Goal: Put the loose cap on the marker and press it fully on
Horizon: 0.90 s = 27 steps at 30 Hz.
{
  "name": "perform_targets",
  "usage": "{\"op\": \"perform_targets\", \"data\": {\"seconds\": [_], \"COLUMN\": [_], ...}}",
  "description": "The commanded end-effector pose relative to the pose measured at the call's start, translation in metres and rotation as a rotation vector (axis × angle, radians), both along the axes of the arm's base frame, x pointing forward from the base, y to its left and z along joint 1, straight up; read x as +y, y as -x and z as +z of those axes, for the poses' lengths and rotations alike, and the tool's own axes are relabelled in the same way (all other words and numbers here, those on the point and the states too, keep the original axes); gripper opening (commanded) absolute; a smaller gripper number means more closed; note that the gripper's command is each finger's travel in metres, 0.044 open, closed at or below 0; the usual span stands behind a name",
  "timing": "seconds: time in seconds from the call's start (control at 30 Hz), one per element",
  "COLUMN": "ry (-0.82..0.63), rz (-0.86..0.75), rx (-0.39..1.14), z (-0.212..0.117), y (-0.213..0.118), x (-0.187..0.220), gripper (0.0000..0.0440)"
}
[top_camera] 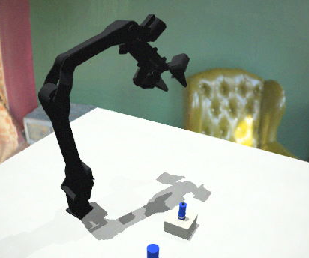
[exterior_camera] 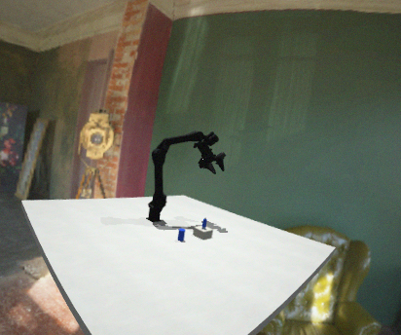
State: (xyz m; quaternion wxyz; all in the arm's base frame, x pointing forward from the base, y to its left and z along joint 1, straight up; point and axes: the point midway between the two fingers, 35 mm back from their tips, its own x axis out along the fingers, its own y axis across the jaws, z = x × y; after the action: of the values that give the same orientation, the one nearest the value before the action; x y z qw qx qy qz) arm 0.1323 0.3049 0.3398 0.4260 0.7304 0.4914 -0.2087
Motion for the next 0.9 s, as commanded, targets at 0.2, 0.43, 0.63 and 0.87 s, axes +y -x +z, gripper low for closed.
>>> {"op": "perform_targets", "data": {"seconds": [0.2,0.43,0.63,0.87], "ry": [0.028,0.048,0.064,0.081], "rz": [-0.077,-0.136,-0.187,-0.245], "rx": [0.047,0.081,0.111,0.145], "z": [-0.009,-0.016,-0.022,-0.028], "y": [-0.022,-0.039,-0.052,-0.068], "x": [-0.013,-0.025,-0.035,-0.048], "gripper": [0.0341,0.0341,0.0341,0.0342]}}
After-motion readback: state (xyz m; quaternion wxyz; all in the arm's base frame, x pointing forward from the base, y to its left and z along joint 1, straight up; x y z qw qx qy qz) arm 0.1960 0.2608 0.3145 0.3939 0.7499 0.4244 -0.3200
